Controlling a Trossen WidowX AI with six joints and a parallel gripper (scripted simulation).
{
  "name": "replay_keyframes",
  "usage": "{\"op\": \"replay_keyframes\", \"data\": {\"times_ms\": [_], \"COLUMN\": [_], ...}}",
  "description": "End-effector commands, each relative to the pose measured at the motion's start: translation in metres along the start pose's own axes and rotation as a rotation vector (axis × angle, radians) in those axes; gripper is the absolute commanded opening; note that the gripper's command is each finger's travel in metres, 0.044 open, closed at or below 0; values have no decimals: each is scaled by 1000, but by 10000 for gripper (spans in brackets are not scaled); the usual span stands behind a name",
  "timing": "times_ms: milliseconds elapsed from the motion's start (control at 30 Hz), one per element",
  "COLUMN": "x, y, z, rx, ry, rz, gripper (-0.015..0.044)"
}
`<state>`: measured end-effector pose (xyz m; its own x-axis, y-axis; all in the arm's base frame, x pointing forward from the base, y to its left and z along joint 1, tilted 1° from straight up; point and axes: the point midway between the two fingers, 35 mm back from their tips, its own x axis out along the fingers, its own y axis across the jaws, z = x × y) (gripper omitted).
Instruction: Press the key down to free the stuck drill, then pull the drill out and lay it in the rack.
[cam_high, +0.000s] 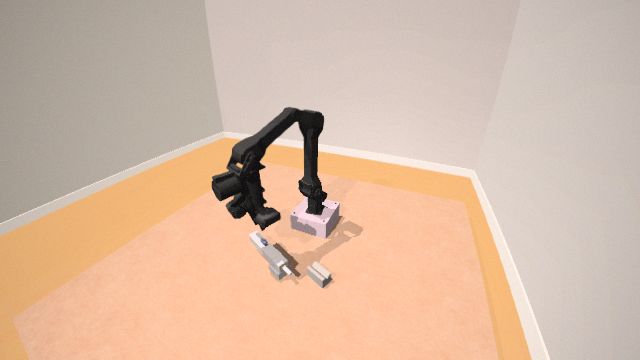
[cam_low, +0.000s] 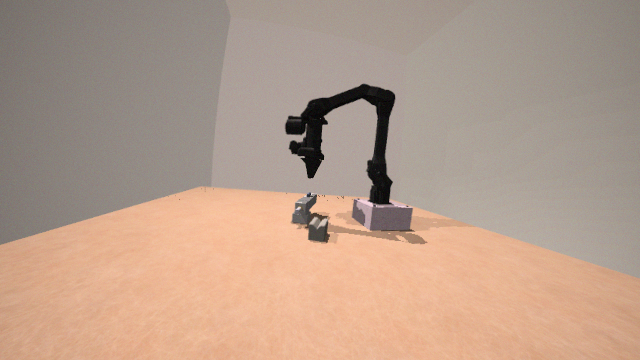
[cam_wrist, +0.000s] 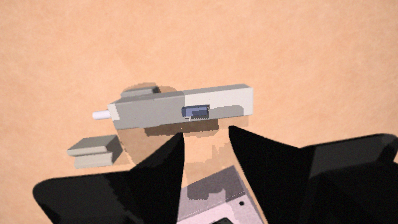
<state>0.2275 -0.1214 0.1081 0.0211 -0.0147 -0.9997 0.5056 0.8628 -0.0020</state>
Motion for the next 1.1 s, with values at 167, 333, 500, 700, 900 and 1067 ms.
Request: {"op": "replay_keyframes", "data": {"times_ms": [167, 333, 500, 700, 900, 1067], "x": [-19, 23, 51, 74, 74, 74], "y": [9, 78, 123, 159, 159, 159], "z": [7, 18, 12, 0, 0, 0], "rx": [-94, -784, -1218, -1567, -1567, -1567], "ry": [-24, -23, -23, -23, -23, -23], "rz": [1, 2, 2, 2, 2, 2], "gripper": [420, 440, 440, 440, 440, 440]}}
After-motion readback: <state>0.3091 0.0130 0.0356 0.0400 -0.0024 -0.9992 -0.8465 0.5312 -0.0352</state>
